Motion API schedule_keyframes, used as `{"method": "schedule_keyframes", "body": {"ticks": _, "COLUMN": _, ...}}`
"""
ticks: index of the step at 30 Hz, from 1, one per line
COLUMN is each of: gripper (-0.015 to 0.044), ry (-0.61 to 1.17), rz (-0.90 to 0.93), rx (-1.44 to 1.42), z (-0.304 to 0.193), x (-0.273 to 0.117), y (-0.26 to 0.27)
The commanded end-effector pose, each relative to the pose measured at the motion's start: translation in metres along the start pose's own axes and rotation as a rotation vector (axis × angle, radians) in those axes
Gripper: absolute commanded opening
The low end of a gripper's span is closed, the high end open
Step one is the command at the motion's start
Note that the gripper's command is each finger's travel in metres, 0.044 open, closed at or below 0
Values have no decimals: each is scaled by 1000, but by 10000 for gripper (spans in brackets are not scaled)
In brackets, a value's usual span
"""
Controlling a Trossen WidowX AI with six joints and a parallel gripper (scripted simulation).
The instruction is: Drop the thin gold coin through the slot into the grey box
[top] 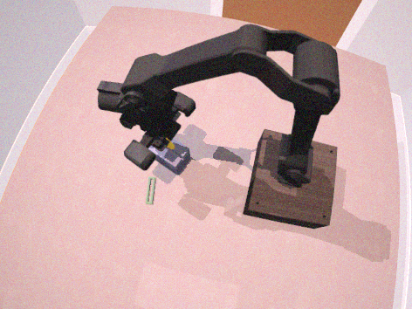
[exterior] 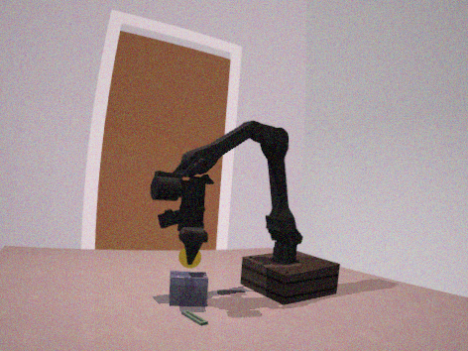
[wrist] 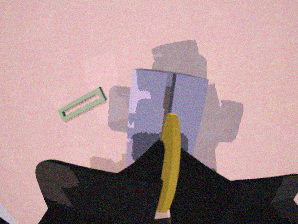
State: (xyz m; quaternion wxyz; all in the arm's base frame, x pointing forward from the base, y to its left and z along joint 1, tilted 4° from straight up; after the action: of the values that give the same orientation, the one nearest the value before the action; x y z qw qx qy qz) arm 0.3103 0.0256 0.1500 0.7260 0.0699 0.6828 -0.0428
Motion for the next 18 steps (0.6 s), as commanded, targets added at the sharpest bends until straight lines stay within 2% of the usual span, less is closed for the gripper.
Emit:
{"method": "schedule_keyframes", "body": {"ticks": 1, "gripper": 0, "ry": -1, "rz": -1, "rx": 1, "z": 1, "x": 0, "y": 1}}
{"method": "schedule_keyframes", "body": {"ticks": 18, "gripper": 0, "ry": -2, "rz": -1, "rx": -10, "z": 1, "x": -4, "y": -2}}
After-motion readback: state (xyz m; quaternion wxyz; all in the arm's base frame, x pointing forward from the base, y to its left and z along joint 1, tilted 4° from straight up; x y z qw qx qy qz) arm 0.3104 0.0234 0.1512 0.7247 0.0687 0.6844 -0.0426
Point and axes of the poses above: the point midway between the two fingers, 35 mm back from their tips, its own x axis out along the fingers, its own y axis across the jaws, z = x × y, the point moved 8 cm from there along -x, back along the fingers, and after that the axes turned 7 degrees about -x, right-handed, at the moved point
